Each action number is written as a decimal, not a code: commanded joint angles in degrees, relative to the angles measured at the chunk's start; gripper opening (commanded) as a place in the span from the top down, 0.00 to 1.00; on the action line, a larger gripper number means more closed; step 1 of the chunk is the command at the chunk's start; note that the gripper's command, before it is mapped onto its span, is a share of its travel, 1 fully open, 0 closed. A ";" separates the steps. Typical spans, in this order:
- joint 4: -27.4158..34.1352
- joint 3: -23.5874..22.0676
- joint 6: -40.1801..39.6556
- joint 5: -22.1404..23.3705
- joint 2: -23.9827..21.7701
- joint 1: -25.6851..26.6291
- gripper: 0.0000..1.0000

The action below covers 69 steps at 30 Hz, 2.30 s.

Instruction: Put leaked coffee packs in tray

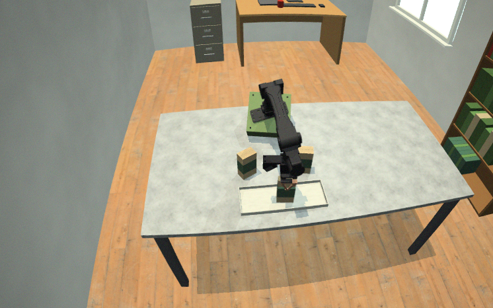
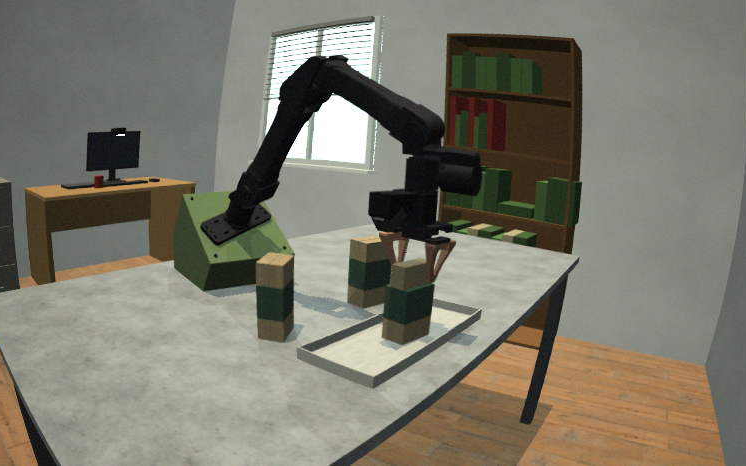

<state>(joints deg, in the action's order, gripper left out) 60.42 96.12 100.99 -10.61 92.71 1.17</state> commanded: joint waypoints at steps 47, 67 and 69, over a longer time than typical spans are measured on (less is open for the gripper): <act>15.78 8.23 -15.73 -4.56 -5.49 -9.28 0.23; 13.95 -1.03 -44.95 -8.68 -9.63 -18.51 0.23; 13.94 -2.27 -49.56 -9.36 -10.08 -19.99 0.23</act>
<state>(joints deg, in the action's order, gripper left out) 75.22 95.42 58.15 -18.33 85.03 -17.02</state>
